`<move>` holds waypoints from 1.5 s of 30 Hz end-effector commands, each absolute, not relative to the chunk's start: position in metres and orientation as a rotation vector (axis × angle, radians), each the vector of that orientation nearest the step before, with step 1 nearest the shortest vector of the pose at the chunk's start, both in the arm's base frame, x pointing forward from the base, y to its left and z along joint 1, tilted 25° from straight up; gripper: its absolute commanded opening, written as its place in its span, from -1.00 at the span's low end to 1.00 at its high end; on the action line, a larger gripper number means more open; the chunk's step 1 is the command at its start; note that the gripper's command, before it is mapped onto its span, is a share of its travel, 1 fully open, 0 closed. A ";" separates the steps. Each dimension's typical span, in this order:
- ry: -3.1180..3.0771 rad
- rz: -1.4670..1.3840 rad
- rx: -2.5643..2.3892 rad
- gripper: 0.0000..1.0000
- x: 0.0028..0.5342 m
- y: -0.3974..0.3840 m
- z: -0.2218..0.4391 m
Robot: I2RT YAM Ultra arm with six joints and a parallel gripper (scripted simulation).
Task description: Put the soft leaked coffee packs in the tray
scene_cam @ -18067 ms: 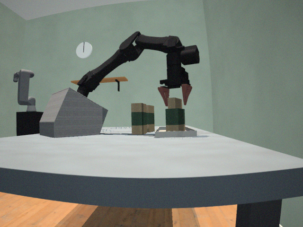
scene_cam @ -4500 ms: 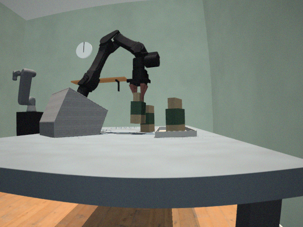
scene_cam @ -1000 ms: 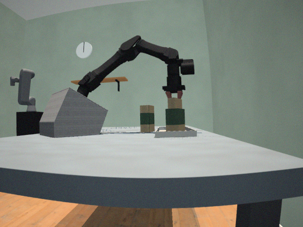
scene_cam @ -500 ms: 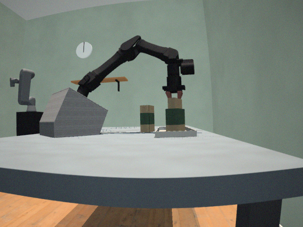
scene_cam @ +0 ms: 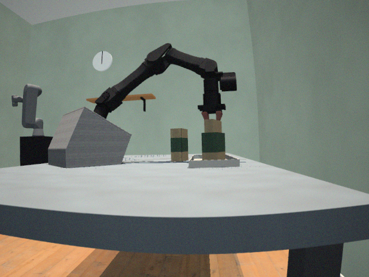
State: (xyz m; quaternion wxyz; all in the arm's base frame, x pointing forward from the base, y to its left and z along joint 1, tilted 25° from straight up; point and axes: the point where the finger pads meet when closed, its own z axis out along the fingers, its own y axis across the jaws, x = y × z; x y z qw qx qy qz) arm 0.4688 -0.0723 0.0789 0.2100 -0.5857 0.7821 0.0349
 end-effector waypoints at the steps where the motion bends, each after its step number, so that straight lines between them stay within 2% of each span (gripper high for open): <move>1: 2.186 0.111 -1.605 -0.50 0.465 -0.076 0.081; 2: 2.186 0.111 -1.605 0.56 0.465 -0.076 0.081; 45: 2.186 0.111 -1.606 0.56 0.465 -0.076 0.081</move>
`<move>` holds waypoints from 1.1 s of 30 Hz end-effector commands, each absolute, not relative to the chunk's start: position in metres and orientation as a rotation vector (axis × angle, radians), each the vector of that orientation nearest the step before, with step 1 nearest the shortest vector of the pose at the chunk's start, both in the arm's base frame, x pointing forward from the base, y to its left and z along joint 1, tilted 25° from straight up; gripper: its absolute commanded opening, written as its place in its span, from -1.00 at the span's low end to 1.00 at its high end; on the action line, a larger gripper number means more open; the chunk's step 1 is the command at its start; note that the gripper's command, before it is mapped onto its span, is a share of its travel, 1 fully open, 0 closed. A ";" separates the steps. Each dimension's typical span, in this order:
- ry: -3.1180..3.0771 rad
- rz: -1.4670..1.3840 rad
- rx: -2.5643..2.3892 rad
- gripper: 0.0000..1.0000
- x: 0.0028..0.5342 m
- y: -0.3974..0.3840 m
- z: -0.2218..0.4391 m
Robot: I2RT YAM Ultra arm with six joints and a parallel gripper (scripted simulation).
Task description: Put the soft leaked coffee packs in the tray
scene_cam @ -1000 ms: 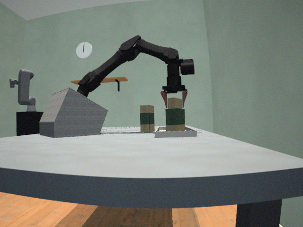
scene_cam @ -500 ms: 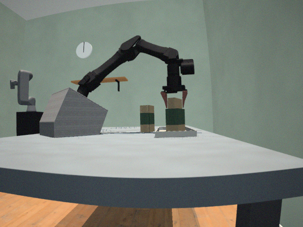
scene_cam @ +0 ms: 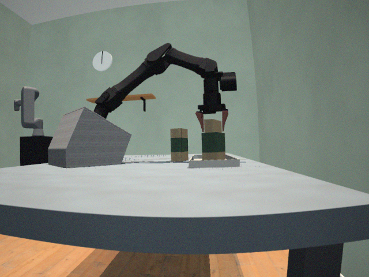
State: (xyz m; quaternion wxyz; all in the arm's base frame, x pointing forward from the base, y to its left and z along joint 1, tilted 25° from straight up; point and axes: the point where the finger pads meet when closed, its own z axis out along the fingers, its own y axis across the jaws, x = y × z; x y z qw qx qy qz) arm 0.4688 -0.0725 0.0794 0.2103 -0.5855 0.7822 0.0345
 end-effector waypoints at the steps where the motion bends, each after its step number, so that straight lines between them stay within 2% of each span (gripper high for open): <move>1: 2.186 0.111 -1.606 0.56 0.465 -0.076 0.081; 8: 2.185 0.108 -1.605 0.56 0.465 -0.076 0.083; 17: 2.155 0.055 -1.609 0.56 0.448 -0.099 0.162; 33: 2.172 0.098 -1.617 0.56 0.447 -0.100 0.154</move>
